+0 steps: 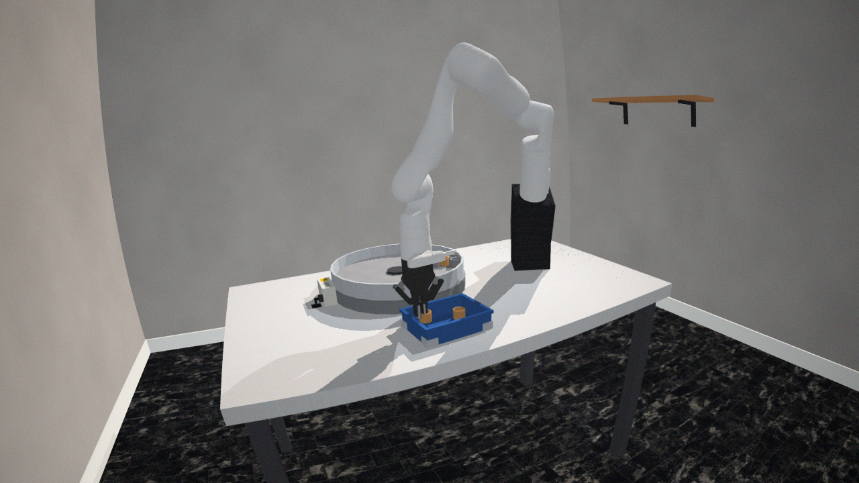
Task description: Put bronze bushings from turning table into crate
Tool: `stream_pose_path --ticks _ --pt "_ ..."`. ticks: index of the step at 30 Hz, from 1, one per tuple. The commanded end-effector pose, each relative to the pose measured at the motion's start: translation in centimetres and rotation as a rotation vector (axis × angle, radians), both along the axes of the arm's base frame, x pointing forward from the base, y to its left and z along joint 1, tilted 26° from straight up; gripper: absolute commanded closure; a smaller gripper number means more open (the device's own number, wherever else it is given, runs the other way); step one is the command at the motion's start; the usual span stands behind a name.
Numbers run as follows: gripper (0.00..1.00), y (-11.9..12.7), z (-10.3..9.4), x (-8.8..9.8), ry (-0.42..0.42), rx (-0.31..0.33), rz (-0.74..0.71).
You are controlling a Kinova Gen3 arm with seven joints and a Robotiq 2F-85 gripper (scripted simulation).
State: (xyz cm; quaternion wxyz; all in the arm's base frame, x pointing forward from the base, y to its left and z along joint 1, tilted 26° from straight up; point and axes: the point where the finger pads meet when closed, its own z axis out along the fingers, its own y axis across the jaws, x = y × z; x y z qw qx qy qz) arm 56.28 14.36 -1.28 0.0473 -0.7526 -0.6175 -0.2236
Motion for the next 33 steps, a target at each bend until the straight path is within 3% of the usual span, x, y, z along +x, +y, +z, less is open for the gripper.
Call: stream_pose_path --ticks 1,33 --pt "1.0 0.02 -0.06 0.11 -0.002 0.0 -0.001" --pt "1.0 0.38 -0.98 0.39 0.0 0.0 -0.001"
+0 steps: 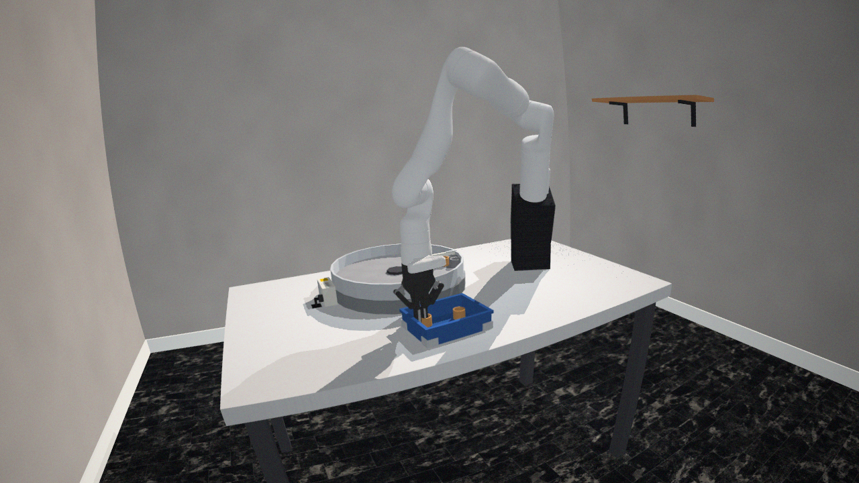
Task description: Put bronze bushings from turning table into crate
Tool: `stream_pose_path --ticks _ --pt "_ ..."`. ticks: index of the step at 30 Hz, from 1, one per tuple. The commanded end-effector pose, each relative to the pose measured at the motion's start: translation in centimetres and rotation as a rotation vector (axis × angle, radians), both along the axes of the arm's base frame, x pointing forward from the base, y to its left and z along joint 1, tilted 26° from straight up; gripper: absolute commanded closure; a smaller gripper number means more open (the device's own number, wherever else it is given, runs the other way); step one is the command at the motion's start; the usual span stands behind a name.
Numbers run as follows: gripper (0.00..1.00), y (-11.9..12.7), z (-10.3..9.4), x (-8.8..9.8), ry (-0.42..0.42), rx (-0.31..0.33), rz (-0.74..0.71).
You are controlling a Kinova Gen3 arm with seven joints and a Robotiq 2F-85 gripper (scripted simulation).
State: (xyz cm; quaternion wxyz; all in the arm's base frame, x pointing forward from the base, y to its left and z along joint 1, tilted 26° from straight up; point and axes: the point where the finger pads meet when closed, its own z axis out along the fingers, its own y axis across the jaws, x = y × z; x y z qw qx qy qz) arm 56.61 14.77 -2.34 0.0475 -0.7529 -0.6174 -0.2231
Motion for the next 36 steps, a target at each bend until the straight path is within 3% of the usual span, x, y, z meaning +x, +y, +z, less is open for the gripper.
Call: stream_pose_path --ticks 1,2,36 --pt "1.0 -0.04 0.09 0.06 -0.002 0.0 -0.001" --pt "0.84 -0.03 0.09 0.06 -0.002 0.0 -0.001" --pt "0.84 -0.03 0.09 0.06 -0.002 0.0 -0.001"
